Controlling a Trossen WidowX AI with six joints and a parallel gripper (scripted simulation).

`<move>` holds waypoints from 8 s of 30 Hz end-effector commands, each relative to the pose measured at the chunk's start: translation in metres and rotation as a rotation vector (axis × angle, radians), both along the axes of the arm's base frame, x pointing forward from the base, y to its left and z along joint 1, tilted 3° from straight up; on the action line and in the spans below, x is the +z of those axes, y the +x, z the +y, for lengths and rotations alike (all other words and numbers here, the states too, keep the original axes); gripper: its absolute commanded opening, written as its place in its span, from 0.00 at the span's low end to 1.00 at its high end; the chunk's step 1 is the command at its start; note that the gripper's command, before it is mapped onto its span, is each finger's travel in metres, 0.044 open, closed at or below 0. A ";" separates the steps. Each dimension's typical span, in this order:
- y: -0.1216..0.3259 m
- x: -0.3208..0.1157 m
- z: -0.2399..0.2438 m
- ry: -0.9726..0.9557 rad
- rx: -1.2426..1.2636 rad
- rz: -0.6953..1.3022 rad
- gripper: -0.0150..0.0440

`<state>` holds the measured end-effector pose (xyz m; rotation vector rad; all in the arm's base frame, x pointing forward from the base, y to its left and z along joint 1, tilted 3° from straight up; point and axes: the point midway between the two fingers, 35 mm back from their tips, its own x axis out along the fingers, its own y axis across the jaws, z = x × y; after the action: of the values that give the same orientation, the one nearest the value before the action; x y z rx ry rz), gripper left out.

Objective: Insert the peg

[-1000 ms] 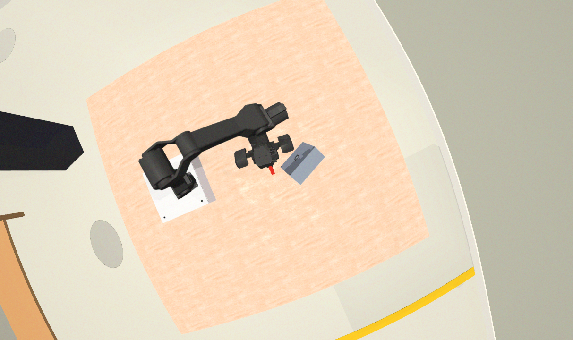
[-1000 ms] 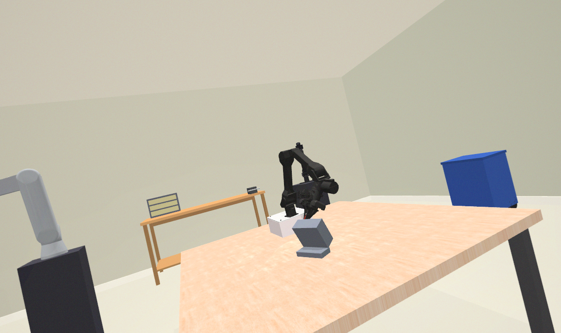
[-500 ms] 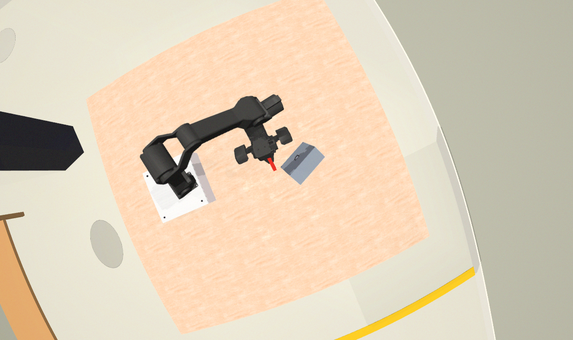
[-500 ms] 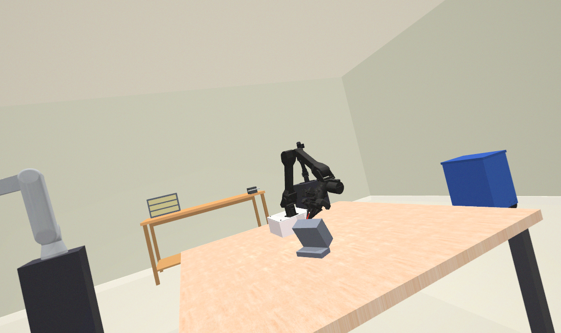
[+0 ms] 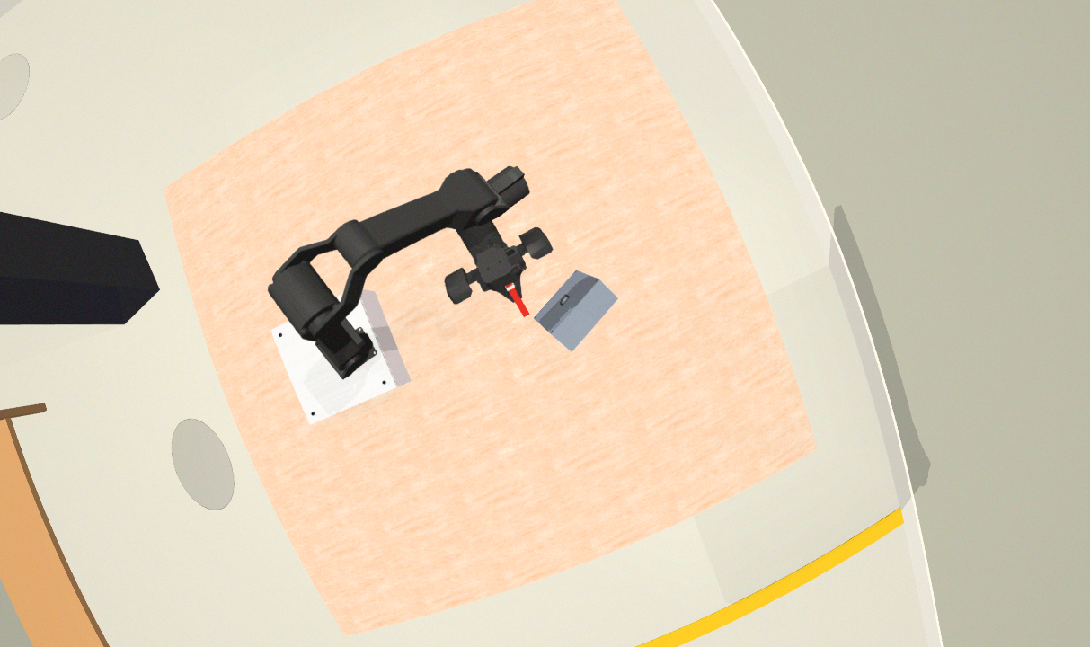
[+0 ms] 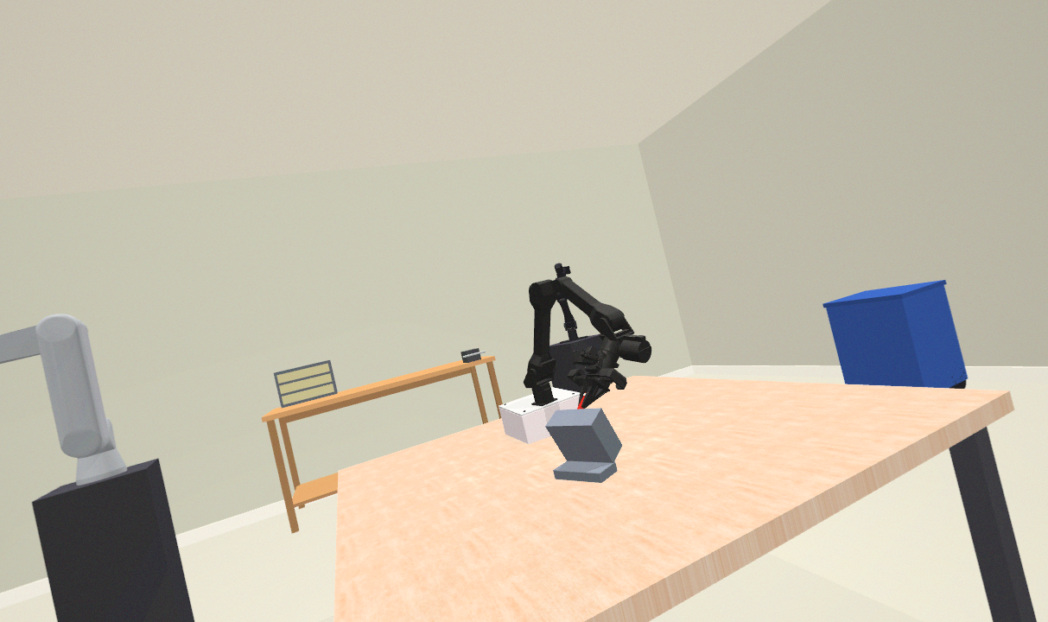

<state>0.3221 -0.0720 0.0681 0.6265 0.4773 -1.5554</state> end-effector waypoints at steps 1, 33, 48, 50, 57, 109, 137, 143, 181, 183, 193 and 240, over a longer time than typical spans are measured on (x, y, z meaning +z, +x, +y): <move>0.002 0.000 0.004 -0.028 0.019 0.002 0.25; 0.021 0.008 0.044 -0.217 0.211 0.003 0.25; 0.028 0.008 0.054 -0.272 0.273 -0.003 0.25; 0.029 0.007 0.053 -0.273 0.276 -0.004 0.25; 0.033 0.004 0.048 -0.278 0.287 -0.006 0.25; 0.049 -0.012 0.009 -0.330 0.327 -0.012 0.25; 0.052 -0.014 0.001 -0.330 0.323 -0.020 0.25; 0.051 -0.015 -0.001 -0.330 0.323 -0.020 0.25; 0.056 -0.025 -0.020 -0.332 0.323 -0.020 0.25; 0.056 -0.026 -0.021 -0.332 0.323 -0.020 0.25; 0.058 -0.028 -0.027 -0.332 0.323 -0.020 0.25; 0.057 -0.025 -0.015 -0.325 0.319 -0.022 1.00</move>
<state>0.3790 -0.0899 0.0412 0.2950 0.2870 -1.2812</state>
